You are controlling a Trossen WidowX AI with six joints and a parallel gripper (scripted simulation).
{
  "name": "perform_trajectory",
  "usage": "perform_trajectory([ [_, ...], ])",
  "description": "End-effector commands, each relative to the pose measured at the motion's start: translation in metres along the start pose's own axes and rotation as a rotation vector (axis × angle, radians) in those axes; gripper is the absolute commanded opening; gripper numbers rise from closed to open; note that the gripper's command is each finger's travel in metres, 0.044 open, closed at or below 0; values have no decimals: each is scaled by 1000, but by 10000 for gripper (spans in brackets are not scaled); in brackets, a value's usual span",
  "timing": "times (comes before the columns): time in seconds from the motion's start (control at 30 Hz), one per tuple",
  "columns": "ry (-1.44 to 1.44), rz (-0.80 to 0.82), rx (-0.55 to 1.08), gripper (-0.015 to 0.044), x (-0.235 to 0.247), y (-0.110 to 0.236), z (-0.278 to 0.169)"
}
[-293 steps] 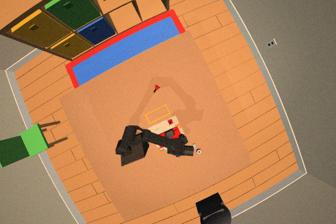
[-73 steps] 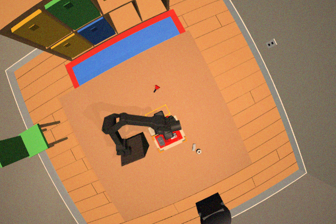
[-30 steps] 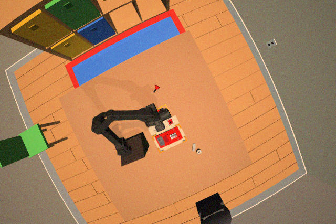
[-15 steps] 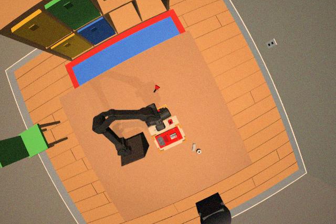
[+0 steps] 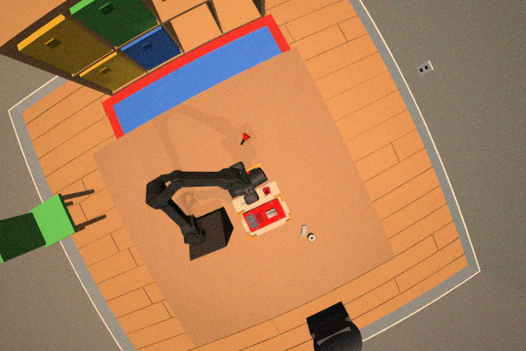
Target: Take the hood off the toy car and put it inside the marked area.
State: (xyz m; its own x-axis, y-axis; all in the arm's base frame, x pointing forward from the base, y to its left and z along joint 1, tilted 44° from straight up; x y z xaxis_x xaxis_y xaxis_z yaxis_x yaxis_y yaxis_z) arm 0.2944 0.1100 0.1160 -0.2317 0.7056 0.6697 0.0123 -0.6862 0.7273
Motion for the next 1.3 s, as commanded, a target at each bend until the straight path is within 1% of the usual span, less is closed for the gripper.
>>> perform_trajectory([
  [0.0, -5, -1, 4, 0, -1, -5, -1],
  [1.27, -5, 4, 3, 0, 1, -34, -4],
])
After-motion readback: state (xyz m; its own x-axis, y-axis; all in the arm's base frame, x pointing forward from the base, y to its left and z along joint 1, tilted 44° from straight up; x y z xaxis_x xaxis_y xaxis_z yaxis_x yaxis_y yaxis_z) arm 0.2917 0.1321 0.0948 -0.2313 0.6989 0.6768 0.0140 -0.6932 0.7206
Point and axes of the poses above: the point midway between the two fingers, 35 mm back from their tips, its own y axis back along the fingers, its own x axis across the jaws, z = x × y, the point moved 5 cm from there along y, back along the fingers, and after that the axes turned 9 degrees about y, right-handed, at the moved point
